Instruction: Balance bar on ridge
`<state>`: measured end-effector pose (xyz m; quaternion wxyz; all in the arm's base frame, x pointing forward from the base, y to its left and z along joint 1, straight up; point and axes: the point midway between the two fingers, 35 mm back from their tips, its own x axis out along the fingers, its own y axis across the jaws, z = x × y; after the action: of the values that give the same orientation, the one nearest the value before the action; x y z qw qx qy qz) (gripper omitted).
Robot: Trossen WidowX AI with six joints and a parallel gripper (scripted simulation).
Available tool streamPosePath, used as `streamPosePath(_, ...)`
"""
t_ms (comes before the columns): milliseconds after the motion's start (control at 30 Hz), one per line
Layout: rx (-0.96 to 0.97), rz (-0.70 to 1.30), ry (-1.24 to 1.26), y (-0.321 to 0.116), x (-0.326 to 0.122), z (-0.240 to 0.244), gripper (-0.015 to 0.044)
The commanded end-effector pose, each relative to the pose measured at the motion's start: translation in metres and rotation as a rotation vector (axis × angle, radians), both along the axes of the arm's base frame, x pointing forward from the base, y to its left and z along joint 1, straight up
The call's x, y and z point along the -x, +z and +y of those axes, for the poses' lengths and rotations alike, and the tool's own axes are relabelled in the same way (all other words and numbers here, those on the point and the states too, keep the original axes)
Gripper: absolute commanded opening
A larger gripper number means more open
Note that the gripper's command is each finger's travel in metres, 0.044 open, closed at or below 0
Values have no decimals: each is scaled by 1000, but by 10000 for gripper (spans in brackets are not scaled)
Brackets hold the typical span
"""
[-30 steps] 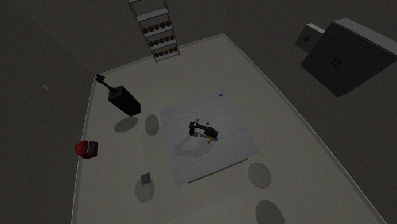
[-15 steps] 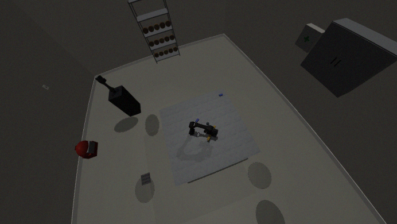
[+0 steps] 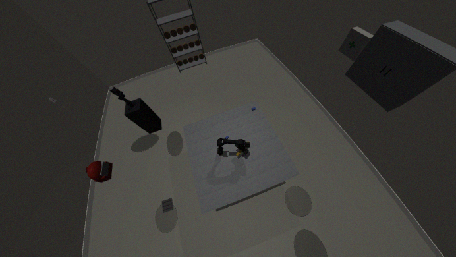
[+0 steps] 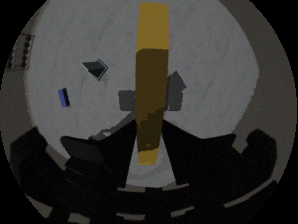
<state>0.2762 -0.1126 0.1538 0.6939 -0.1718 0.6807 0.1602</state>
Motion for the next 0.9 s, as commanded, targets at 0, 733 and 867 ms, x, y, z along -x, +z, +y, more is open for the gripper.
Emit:
streamPosePath(0, -6, -1, -85, 1, -2, 17, 0)
streamPosePath(733, -22, -4, -490, 1, -5, 104, 0)
streamPosePath(867, -24, -4, -557, 1, -2, 119, 0)
